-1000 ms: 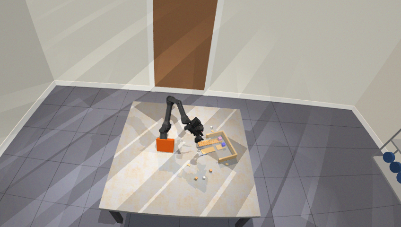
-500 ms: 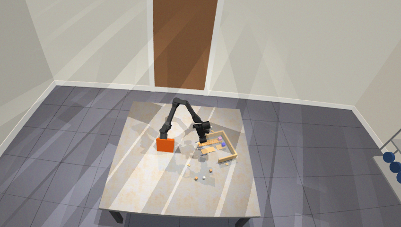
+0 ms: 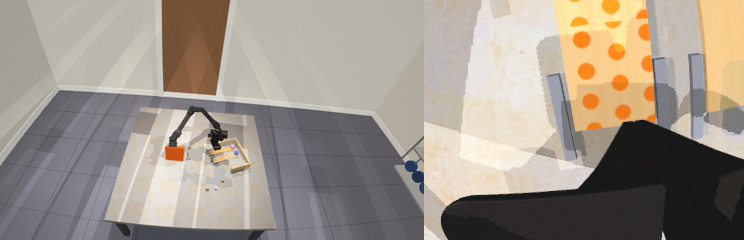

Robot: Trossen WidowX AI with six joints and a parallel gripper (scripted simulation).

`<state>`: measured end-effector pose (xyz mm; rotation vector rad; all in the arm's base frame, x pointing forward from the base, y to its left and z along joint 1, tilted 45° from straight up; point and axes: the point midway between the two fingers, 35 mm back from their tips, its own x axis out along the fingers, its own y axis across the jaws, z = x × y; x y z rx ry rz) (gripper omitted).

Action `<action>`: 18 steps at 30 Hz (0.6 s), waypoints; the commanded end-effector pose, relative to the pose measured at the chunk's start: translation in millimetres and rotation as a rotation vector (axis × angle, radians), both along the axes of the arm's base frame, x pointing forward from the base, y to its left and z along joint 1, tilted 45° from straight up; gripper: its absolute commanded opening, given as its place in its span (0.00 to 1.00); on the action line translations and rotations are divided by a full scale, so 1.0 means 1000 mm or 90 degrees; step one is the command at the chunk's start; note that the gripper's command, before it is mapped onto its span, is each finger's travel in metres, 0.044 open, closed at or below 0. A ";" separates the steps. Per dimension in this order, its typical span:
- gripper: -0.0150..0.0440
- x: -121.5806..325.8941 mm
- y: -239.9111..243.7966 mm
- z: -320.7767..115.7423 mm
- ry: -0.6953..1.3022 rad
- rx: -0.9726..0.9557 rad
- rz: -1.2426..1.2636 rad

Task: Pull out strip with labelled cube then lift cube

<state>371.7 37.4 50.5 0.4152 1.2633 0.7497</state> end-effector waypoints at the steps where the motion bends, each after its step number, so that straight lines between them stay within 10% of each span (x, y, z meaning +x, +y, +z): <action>1: 0.25 0.000 0.002 0.001 0.002 -0.005 0.016; 18: 0.25 0.004 0.019 -0.017 0.002 -0.006 0.016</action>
